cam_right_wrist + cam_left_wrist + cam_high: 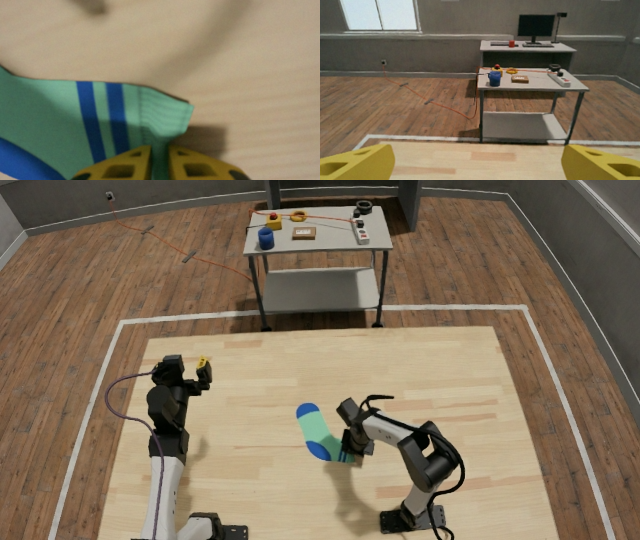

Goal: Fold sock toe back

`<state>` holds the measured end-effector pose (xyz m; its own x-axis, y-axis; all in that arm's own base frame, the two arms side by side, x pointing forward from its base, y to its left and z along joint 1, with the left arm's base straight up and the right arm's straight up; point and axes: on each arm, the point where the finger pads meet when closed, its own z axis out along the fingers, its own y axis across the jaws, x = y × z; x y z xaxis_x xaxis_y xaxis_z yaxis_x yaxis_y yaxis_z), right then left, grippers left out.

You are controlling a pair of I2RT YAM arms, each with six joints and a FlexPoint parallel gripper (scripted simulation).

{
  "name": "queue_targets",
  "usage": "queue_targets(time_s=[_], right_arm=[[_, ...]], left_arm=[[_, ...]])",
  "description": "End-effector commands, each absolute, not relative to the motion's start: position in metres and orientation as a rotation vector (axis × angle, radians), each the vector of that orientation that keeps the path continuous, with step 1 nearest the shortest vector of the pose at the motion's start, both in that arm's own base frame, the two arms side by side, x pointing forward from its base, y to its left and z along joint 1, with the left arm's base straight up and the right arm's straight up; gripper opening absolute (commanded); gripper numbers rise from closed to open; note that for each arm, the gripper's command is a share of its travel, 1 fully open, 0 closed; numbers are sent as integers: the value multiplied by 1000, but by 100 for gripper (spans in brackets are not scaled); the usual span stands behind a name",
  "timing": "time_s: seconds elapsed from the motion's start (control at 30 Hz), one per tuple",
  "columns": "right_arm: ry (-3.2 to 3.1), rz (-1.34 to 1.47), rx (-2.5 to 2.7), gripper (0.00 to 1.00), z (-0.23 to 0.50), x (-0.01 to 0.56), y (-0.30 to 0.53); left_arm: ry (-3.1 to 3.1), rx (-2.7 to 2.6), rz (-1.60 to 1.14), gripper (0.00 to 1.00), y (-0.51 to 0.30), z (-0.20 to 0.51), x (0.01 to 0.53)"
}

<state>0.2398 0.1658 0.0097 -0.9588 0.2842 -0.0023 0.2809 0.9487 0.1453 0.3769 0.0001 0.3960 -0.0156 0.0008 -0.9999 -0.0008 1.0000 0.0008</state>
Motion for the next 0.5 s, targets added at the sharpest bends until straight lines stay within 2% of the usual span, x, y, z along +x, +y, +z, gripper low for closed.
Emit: queue_targets(time_s=[0.0,0.23,0.3,0.47], right_arm=[[3125,236,441,10,-12,228,170],[3115,247,440,7,-9,231,170],[3076,399,425,6,-11,241,179],[3114,299,437,5,-15,228,174]], left_arm=[[1571,0,0,100,0,402,375],[1571,0,0,100,0,402,375],[1571,0,0,100,0,402,375],[1571,0,0,100,0,402,375]])
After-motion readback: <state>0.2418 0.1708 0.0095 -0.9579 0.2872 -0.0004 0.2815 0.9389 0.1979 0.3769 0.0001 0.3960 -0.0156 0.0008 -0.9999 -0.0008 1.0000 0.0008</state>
